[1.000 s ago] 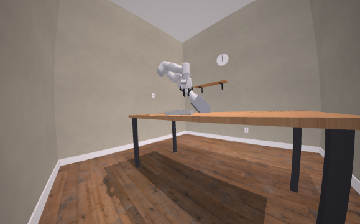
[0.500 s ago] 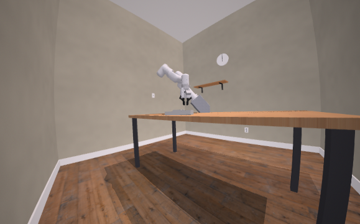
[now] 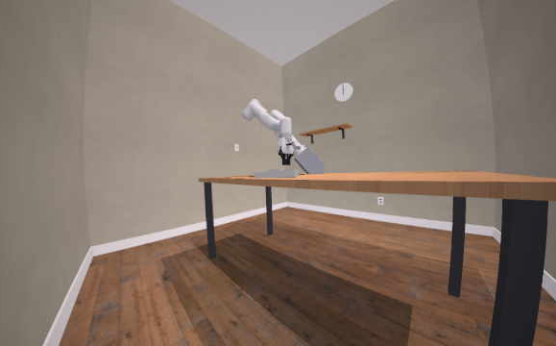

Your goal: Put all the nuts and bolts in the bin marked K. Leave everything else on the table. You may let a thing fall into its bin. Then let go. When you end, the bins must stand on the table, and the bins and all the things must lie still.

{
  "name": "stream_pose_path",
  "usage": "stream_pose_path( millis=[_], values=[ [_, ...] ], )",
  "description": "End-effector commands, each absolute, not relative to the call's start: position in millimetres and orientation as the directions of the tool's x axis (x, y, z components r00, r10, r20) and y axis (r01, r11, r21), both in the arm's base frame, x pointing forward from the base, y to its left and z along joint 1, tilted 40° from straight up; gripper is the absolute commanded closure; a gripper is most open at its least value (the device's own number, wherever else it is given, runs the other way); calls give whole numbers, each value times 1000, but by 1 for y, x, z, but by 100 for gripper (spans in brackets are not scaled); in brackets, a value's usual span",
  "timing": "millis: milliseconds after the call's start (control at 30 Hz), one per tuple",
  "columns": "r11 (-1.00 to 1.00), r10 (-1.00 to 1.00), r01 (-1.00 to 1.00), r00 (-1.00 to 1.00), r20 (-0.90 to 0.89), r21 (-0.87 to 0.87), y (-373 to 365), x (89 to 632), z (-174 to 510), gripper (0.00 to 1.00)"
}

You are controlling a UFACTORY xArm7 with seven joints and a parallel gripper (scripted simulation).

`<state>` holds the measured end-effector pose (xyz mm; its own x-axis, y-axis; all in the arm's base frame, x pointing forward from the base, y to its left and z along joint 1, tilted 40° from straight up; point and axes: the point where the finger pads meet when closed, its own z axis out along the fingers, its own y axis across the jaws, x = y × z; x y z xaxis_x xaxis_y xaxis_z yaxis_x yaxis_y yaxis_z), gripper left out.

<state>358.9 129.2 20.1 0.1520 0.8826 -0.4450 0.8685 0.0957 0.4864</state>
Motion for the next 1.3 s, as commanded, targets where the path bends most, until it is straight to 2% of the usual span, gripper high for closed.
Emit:
stream_pose_path(
  millis=[0, 67, 1267],
  values=[
    [205, 869, 884, 34, -493, 421, 130, 359, 21, 71],
    [273, 853, 885, -42, -521, 376, 130, 359, 21, 71],
    [273, 853, 885, -42, -521, 376, 129, 361, 17, 71]
  ],
)
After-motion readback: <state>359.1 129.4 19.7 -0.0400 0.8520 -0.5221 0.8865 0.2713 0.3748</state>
